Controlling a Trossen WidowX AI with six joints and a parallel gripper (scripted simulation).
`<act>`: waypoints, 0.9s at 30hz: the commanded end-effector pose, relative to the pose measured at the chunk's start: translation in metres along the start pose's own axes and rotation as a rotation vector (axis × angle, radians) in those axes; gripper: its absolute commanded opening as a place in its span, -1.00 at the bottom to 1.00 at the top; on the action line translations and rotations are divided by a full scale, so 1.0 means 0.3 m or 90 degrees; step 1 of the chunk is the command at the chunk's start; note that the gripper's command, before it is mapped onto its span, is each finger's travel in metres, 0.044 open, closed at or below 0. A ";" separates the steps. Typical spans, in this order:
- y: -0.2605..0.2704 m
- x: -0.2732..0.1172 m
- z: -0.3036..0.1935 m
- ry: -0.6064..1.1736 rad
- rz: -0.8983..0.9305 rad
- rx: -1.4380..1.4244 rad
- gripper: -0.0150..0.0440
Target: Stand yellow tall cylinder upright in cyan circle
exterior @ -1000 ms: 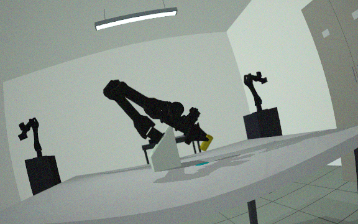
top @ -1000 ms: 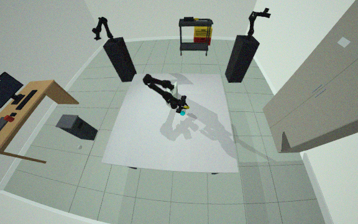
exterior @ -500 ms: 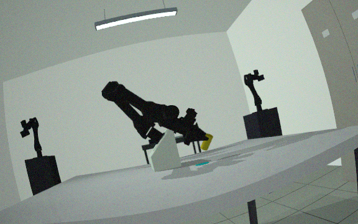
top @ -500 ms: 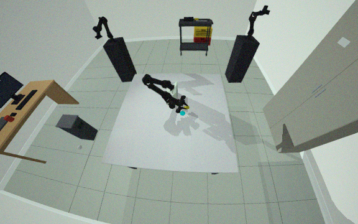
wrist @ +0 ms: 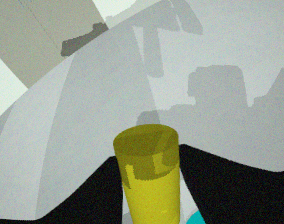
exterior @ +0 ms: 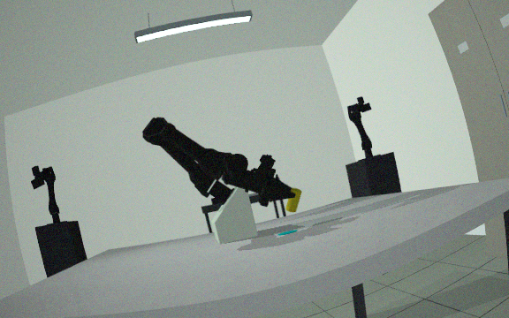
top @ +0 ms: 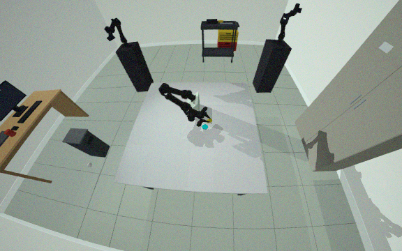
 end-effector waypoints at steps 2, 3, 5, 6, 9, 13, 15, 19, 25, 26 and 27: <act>0.001 -0.008 -0.012 -0.024 0.003 -0.007 -0.14; 0.001 -0.009 -0.014 -0.028 0.003 -0.008 -0.14; 0.001 -0.012 -0.019 -0.038 0.002 -0.011 -0.14; 0.000 -0.014 -0.021 -0.042 0.002 -0.012 -0.14; 0.000 -0.018 -0.027 -0.056 0.001 -0.017 -0.14; 0.000 -0.025 -0.036 -0.075 0.000 -0.023 -0.14; 0.001 -0.028 -0.040 -0.084 -0.001 -0.026 -0.14; 0.001 -0.035 -0.048 -0.103 -0.003 -0.033 -0.14; 0.003 -0.046 -0.061 -0.130 -0.007 -0.044 -0.14; 0.003 -0.048 -0.063 -0.135 -0.008 -0.046 -0.14; 0.003 -0.050 -0.065 -0.139 -0.009 -0.048 -0.14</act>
Point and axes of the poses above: the point midway between the two fingers, 35 mm back from their tips, its own x axis out along the fingers, its own y axis across the jaws, z = x × y, the point moved 10 cm from there along -x, back along the fingers, and after that the axes turned 12 degrees about x, right-handed, at the moved point
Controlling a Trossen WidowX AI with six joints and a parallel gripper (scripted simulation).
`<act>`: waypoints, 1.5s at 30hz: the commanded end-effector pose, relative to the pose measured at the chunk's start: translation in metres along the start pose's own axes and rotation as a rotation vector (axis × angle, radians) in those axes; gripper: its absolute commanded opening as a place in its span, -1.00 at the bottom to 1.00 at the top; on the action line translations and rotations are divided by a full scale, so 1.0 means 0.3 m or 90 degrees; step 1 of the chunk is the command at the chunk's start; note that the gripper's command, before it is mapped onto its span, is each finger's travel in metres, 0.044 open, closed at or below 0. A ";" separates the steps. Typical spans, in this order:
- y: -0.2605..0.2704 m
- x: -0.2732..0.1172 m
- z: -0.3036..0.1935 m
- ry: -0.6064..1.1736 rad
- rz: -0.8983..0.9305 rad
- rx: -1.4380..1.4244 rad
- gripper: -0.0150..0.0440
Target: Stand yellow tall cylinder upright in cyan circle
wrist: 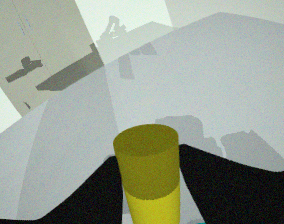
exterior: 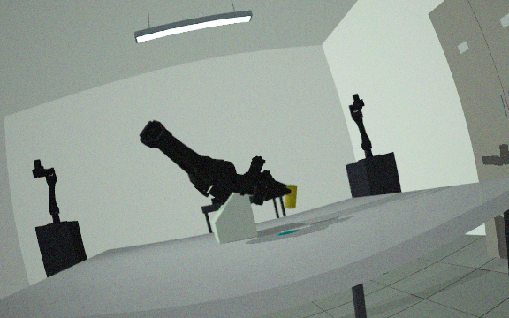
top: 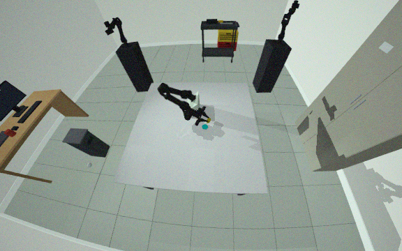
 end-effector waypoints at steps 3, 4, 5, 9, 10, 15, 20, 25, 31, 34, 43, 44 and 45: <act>0.005 -0.014 -0.011 -0.028 -0.002 -0.012 -0.14; 0.005 -0.016 -0.013 -0.032 -0.003 -0.014 -0.14; 0.006 -0.019 -0.014 -0.037 -0.004 -0.016 -0.14; 0.008 -0.028 -0.020 -0.054 -0.008 -0.024 -0.14; 0.008 -0.030 -0.022 -0.059 -0.009 -0.026 -0.14; 0.012 -0.042 -0.030 -0.081 -0.014 -0.037 -0.14; 0.015 -0.055 -0.037 -0.103 -0.021 -0.049 -0.14; 0.020 -0.067 -0.044 -0.124 -0.028 -0.062 -0.14; 0.026 -0.083 -0.053 -0.149 -0.037 -0.077 -0.14; 0.029 -0.091 -0.057 -0.161 -0.042 -0.085 -0.14; 0.040 -0.115 -0.068 -0.197 -0.057 -0.110 -0.14; 0.041 -0.117 -0.070 -0.201 -0.059 -0.113 -0.14; 0.042 -0.120 -0.071 -0.205 -0.061 -0.116 -0.14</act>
Point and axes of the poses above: the point midway between the two fingers, 35 mm back from their tips, its own x axis out along the fingers, its own y axis across the jaws, z = x × y, the point moved 10 cm from there along -x, back along the fingers, and after that the axes turned 12 degrees about x, right-handed, at the moved point
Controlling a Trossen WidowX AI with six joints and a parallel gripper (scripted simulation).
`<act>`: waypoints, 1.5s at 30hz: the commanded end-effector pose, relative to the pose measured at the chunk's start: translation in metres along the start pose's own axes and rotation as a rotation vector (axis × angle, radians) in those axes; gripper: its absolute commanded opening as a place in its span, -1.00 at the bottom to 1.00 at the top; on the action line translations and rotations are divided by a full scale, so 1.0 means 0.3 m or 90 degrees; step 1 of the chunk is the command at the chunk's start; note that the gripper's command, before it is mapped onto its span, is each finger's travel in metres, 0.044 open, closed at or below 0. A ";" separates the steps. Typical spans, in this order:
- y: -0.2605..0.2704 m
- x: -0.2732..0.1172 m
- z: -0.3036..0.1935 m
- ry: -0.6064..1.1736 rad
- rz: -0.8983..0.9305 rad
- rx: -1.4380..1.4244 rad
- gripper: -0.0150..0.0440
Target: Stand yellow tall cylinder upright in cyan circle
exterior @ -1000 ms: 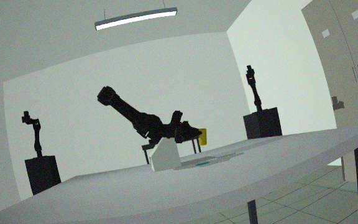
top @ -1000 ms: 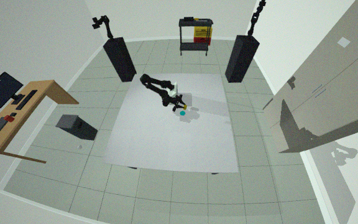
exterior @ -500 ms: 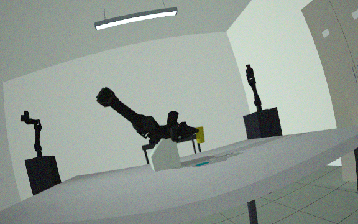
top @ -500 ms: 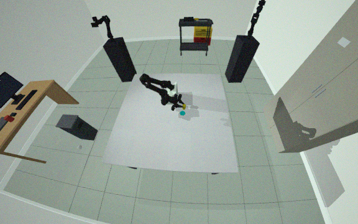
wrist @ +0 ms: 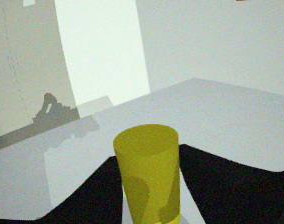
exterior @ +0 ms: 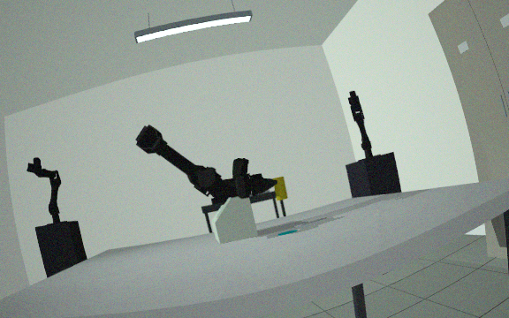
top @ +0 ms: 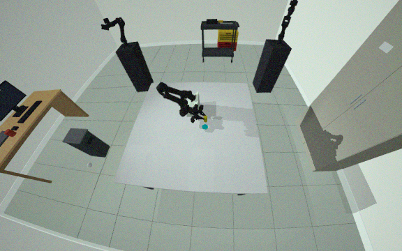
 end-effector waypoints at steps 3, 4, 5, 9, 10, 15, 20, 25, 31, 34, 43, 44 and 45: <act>0.009 -0.019 -0.001 -0.025 -0.008 -0.018 -0.14; 0.010 -0.022 -0.001 -0.028 -0.009 -0.020 -0.14; 0.011 -0.023 -0.001 -0.030 -0.010 -0.022 -0.14; 0.011 -0.024 -0.001 -0.030 -0.011 -0.022 -0.14; 0.011 -0.024 -0.001 -0.030 -0.011 -0.022 -0.14; 0.011 -0.024 -0.001 -0.030 -0.011 -0.022 -0.14; 0.011 -0.024 -0.001 -0.030 -0.011 -0.022 -0.14; -0.004 -0.019 -0.025 -0.022 -0.006 -0.023 -0.14; -0.036 -0.009 -0.087 -0.008 0.008 -0.023 -0.14; -0.050 -0.006 -0.119 -0.003 0.014 -0.022 -0.14; -0.081 0.000 -0.222 -0.001 0.031 -0.015 -0.14; -0.083 0.000 -0.233 -0.002 0.033 -0.014 -0.14; -0.085 0.000 -0.245 -0.003 0.034 -0.013 -0.14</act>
Point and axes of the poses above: the point midway between the two fingers, 35 mm back from their tips, its own x axis out along the fingers, its own y axis across the jaws, z = x × y, the point moved 10 cm from there along -x, back along the fingers, and after that the axes turned 12 degrees about x, right-handed, at the moved point
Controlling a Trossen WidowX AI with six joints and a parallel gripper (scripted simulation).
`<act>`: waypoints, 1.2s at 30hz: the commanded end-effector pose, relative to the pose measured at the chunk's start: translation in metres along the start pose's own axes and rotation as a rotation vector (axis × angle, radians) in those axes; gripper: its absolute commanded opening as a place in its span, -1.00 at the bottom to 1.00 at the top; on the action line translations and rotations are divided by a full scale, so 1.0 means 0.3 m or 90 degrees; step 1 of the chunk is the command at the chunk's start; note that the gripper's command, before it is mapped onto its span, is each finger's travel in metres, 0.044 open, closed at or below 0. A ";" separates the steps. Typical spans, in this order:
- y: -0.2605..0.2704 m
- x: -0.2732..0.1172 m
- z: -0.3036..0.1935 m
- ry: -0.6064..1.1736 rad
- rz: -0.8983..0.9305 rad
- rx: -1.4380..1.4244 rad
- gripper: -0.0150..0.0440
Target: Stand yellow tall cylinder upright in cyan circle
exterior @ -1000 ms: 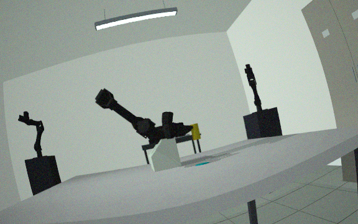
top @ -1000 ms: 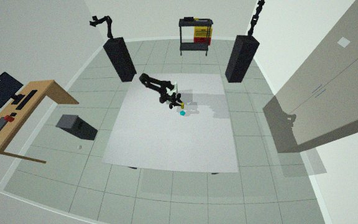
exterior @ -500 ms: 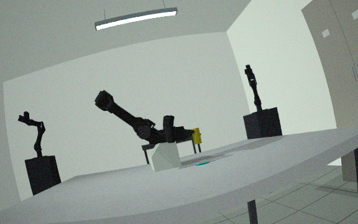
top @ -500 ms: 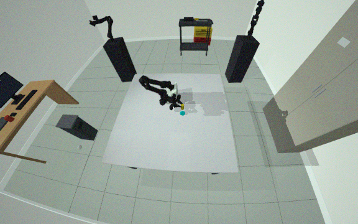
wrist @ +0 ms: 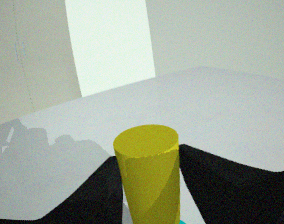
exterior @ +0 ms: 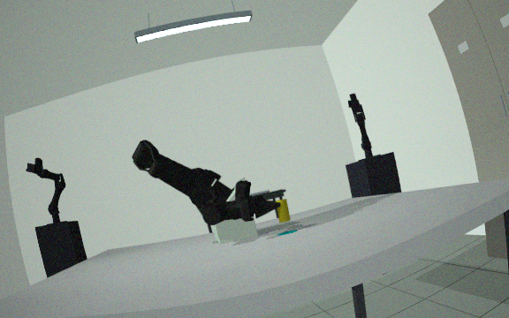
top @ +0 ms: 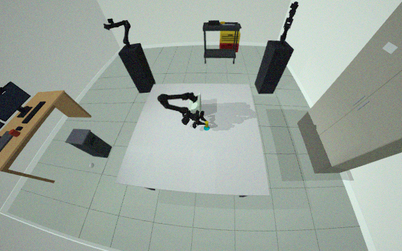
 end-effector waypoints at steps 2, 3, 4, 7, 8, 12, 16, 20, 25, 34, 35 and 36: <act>-0.011 0.001 -0.051 -0.008 0.006 0.003 -0.14; -0.012 0.001 -0.057 -0.009 0.007 0.004 -0.14; -0.012 0.001 -0.059 -0.009 0.007 0.004 -0.14; -0.019 0.003 -0.080 -0.006 0.006 0.004 -0.14; -0.023 0.005 -0.094 -0.004 0.006 0.004 -0.14; -0.029 0.007 -0.115 -0.002 0.005 0.005 -0.14; -0.029 0.007 -0.115 -0.002 0.005 0.005 -0.14; -0.029 0.007 -0.115 -0.002 0.005 0.005 -0.14; -0.029 0.007 -0.115 -0.002 0.005 0.005 0.22; -0.029 0.007 -0.115 -0.002 0.005 0.005 0.86; -0.029 0.007 -0.115 -0.002 0.005 0.005 0.86; -0.029 0.007 -0.115 -0.002 0.005 0.005 0.86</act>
Point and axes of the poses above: the point midway between the two fingers, 35 mm back from their tips, its own x axis out along the fingers, its own y axis across the jaws, z = x × y, the point moved 10 cm from there along -x, back along the fingers, and after that the axes turned 12 degrees about x, right-handed, at the moved point
